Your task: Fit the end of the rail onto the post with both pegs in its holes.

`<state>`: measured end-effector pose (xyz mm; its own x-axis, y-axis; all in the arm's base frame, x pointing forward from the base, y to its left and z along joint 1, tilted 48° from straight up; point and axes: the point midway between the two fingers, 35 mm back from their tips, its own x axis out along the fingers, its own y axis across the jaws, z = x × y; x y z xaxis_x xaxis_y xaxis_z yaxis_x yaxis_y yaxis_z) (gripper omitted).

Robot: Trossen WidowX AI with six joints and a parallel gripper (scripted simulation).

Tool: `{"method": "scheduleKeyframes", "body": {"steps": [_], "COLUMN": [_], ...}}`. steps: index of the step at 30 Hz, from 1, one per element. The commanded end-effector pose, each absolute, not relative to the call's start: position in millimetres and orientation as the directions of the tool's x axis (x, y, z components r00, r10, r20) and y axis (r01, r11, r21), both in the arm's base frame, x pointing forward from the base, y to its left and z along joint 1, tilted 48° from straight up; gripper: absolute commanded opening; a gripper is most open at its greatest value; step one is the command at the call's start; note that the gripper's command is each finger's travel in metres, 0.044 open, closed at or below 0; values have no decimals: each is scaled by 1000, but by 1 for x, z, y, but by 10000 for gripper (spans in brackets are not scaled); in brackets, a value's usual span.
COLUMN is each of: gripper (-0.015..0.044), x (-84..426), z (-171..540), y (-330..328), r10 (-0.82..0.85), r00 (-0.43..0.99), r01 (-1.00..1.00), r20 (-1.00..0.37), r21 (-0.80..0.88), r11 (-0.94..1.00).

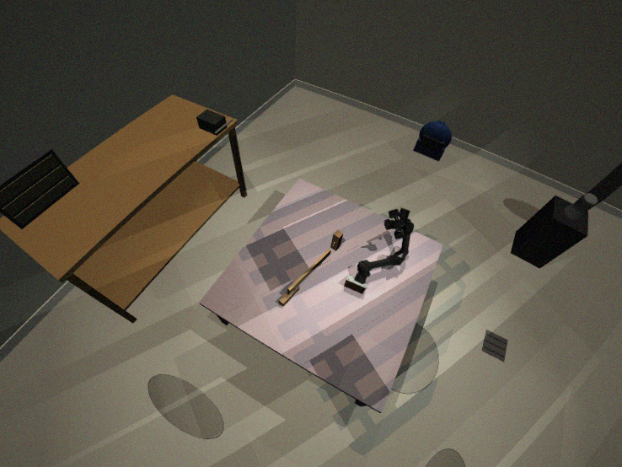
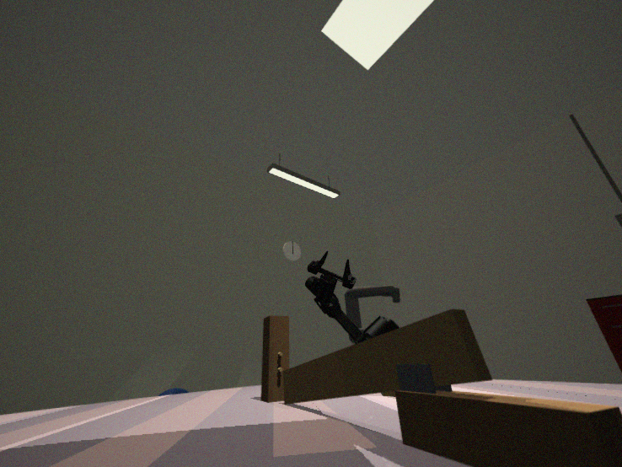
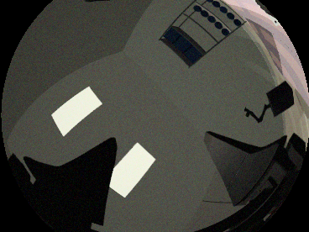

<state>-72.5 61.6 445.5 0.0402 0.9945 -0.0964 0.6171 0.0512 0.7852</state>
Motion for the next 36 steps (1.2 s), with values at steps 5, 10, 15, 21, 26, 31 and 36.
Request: {"method": "scheduleKeyframes", "body": {"steps": [5, 10, 15, 21, 26, 31, 36], "gripper": [440, 440, 440, 440, 440, 440, 440], "x": [-21, 40, 95, 144, 180, 212, 237], "z": [435, 411, 379, 340, 305, 268, 232], "y": [94, 124, 143, 151, 149, 141, 128], "r10": [958, 864, 720, 535, 354, 151, -56], "r00": [171, 300, 389, 435, 443, 424, 382], "r01": [489, 331, 188, 56, -60, -198, -365], "r20": [-230, -405, -574, -724, -824, -893, -922], "r21": [864, 893, 815, 615, 366, 71, -207], "r11": [120, 304, 548, 786, 929, 978, 908]}}
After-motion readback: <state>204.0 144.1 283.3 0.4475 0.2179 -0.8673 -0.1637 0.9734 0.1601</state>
